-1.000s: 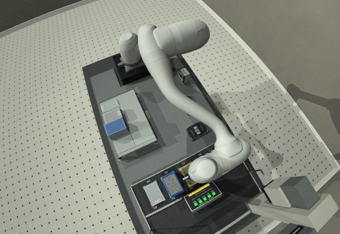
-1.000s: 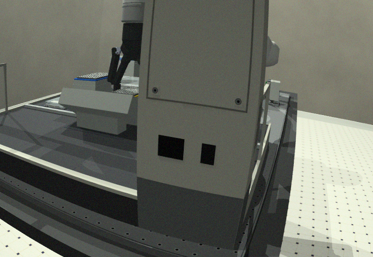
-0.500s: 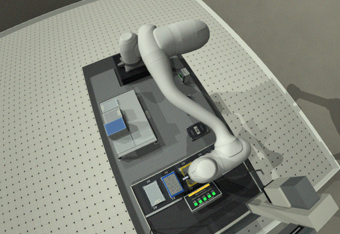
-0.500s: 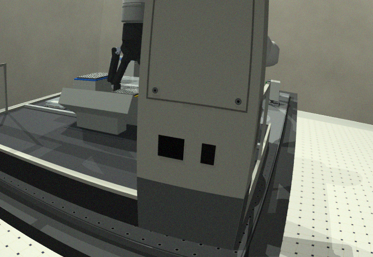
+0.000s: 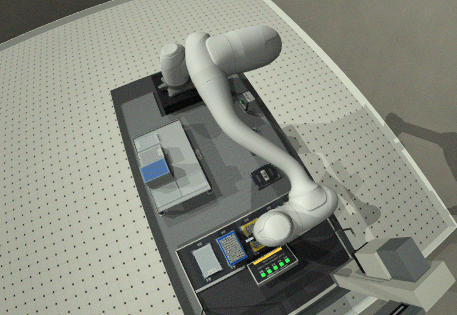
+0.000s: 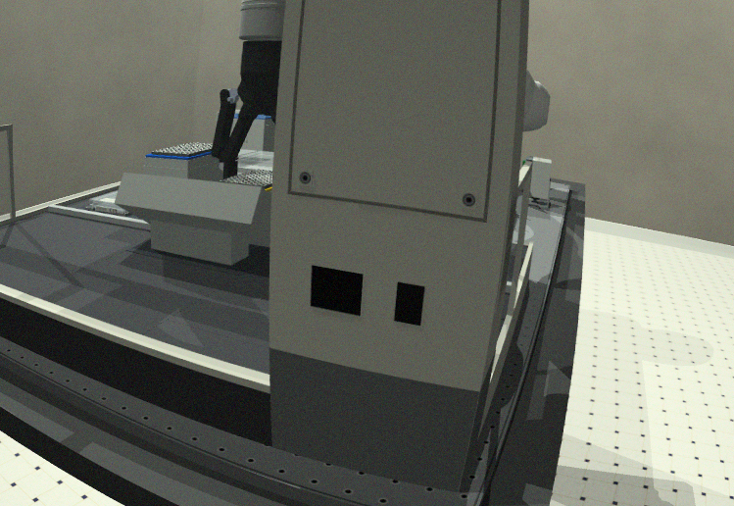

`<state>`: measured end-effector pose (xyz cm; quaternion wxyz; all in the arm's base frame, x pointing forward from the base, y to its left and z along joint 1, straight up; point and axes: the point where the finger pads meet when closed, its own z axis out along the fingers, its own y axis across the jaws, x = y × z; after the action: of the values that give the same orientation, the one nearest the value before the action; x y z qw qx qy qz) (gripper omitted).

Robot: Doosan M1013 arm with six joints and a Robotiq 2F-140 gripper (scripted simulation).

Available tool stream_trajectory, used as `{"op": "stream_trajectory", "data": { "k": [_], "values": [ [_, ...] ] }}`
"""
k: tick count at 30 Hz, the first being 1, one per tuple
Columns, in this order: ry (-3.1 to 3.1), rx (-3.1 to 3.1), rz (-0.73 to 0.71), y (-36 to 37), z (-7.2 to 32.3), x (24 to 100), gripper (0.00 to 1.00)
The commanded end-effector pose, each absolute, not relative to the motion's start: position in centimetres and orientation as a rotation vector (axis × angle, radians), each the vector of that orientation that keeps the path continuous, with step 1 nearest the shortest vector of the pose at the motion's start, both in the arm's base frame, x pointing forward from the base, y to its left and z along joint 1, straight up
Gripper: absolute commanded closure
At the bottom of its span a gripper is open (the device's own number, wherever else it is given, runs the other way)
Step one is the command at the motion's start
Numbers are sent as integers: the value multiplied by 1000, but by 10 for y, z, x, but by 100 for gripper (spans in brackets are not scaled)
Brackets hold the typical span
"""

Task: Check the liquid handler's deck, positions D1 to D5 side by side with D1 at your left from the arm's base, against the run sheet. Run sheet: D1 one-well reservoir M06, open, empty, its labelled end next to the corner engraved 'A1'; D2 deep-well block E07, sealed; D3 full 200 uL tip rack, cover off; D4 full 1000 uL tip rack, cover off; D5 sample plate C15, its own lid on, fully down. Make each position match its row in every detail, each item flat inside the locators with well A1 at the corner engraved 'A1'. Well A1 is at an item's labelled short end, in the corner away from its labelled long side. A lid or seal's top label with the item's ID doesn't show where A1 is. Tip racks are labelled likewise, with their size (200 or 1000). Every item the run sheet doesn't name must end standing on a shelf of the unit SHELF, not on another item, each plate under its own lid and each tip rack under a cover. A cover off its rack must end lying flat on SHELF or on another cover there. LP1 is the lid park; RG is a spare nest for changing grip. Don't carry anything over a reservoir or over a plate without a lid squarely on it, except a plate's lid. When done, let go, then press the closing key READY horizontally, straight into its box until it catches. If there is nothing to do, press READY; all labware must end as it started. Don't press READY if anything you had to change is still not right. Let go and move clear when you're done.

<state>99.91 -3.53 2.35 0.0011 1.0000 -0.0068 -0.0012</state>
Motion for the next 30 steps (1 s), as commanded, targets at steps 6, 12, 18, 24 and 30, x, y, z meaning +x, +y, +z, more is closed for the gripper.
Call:
{"op": "stream_trajectory", "data": {
  "k": [6,12,18,24,30],
  "values": [
    [-21,3140,0,-35,38,1000,34],
    [-21,3140,0,-35,44,1000,34],
    [-21,3140,0,-35,54,1000,34],
    [-21,3140,0,-35,64,1000,34],
    [-21,3140,0,-35,71,1000,34]
  ]
}}
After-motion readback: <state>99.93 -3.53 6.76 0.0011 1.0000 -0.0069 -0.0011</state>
